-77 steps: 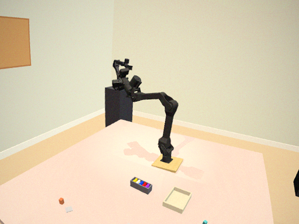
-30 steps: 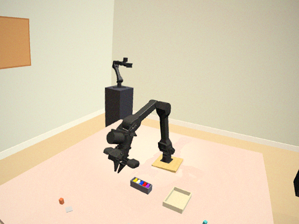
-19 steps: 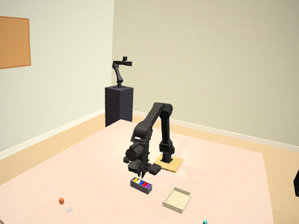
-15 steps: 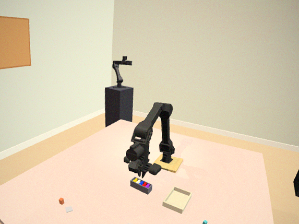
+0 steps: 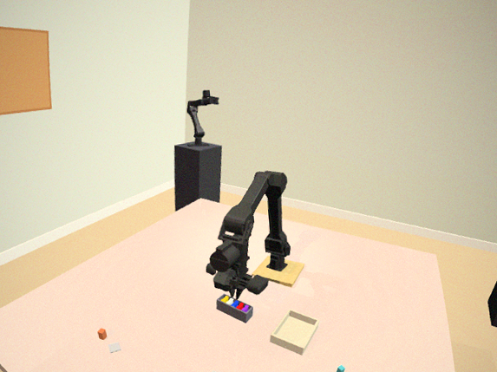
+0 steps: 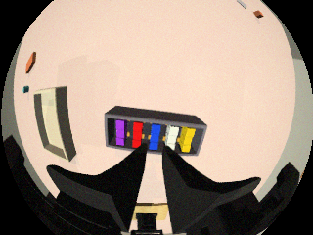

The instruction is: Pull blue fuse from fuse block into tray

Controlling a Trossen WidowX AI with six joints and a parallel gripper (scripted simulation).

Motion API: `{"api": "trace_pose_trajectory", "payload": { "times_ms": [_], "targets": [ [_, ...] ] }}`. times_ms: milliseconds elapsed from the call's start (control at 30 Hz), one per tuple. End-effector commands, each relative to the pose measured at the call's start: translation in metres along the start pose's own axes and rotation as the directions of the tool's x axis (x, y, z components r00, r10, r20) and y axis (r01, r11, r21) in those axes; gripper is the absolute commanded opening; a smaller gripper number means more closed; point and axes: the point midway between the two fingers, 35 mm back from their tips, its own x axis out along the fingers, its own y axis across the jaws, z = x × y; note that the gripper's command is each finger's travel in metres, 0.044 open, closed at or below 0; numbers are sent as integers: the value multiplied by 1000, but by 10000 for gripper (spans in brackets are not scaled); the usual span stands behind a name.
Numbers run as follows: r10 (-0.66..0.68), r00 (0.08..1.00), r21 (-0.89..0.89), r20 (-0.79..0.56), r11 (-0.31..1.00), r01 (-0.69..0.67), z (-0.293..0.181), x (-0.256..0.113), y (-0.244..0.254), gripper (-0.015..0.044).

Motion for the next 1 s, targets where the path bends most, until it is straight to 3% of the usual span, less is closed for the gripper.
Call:
{"api": "trace_pose_trajectory", "payload": {
  "times_ms": [0,967],
  "targets": [
    [4,1000,2,-5,1000,-4,-1,5,0,69],
    [3,1000,2,-5,1000,-3,-1,20,0,69]
  ]
}}
